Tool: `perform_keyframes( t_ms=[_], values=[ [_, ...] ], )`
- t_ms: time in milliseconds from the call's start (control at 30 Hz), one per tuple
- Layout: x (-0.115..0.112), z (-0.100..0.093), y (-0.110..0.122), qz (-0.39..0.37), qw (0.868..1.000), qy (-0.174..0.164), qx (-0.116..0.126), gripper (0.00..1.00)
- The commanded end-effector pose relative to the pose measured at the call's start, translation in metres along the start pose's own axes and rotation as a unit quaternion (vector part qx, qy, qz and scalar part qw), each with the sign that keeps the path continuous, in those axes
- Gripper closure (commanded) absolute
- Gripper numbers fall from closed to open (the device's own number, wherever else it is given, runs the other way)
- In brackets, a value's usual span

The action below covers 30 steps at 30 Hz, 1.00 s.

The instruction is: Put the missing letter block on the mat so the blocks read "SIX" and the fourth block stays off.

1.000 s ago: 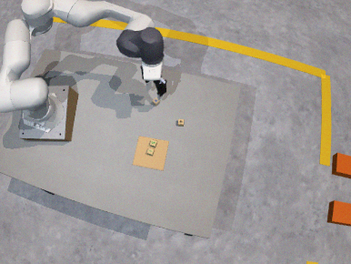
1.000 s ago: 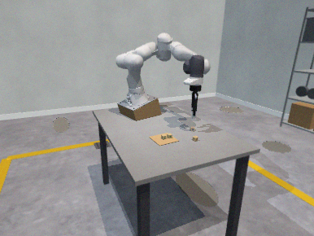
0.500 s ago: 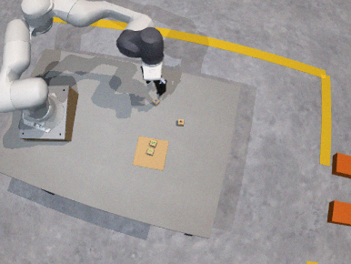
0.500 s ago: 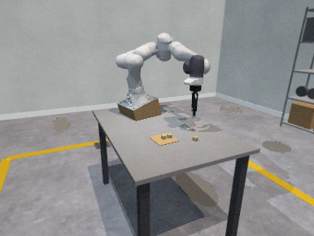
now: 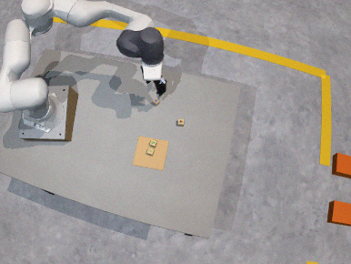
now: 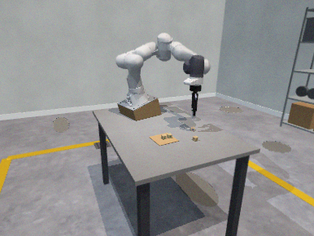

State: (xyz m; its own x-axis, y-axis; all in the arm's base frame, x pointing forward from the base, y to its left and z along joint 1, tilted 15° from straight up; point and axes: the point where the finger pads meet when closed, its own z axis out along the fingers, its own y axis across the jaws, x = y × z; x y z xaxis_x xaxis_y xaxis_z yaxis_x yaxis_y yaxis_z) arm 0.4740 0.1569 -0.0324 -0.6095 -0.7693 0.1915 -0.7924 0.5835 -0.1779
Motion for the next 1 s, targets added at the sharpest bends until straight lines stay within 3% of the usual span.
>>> perform_keyframes(
  t_ms=[0, 633, 967],
  values=[
    [0.001, 0.002, -0.001, -0.001, 1.000, -0.001, 0.000, 0.63],
    [0.000, 0.015, -0.001, -0.002, 1.000, -0.001, 0.000, 0.63],
    [0.000, 0.030, -0.001, -0.002, 1.000, -0.001, 0.000, 0.63]
  ],
)
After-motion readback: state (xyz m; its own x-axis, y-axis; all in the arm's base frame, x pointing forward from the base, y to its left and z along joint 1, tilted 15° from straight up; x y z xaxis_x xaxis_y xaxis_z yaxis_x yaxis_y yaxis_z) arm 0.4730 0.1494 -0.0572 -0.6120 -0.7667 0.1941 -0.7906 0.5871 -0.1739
